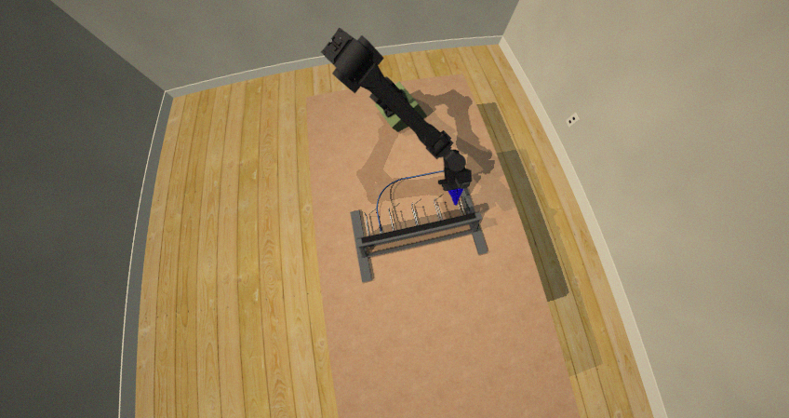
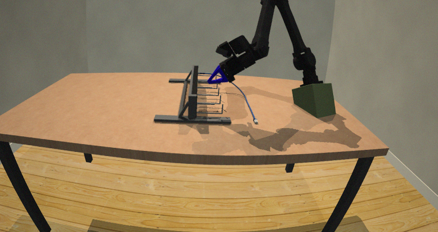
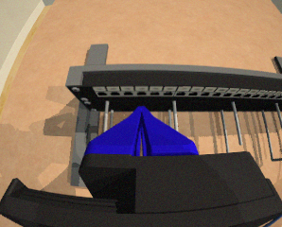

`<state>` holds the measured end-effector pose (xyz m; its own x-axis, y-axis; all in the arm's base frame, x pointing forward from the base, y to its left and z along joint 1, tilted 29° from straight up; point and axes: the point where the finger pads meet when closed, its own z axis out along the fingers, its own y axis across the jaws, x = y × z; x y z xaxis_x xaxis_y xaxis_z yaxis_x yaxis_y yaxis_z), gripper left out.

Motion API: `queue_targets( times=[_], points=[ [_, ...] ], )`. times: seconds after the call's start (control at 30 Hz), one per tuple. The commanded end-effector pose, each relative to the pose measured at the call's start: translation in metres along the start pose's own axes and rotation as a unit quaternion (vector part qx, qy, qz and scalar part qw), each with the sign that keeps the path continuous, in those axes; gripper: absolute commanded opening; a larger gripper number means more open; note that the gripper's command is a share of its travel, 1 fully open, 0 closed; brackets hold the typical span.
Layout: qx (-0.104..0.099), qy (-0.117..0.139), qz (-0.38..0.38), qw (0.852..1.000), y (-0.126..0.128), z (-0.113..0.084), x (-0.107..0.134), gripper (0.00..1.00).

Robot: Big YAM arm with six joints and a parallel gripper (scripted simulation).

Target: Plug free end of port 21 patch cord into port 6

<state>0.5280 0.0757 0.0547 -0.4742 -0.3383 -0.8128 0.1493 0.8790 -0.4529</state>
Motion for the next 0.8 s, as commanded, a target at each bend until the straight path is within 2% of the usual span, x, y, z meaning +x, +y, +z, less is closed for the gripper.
queue_targets(
  times=[0.0, 0.77],
  points=[
    [-0.006, -0.019, 0.002, 1.000, 0.0110, 0.0023, -0.0183, 0.00],
    [-0.007, -0.014, -0.002, 1.000, 0.0107, 0.0021, -0.0113, 0.00]
  ],
)
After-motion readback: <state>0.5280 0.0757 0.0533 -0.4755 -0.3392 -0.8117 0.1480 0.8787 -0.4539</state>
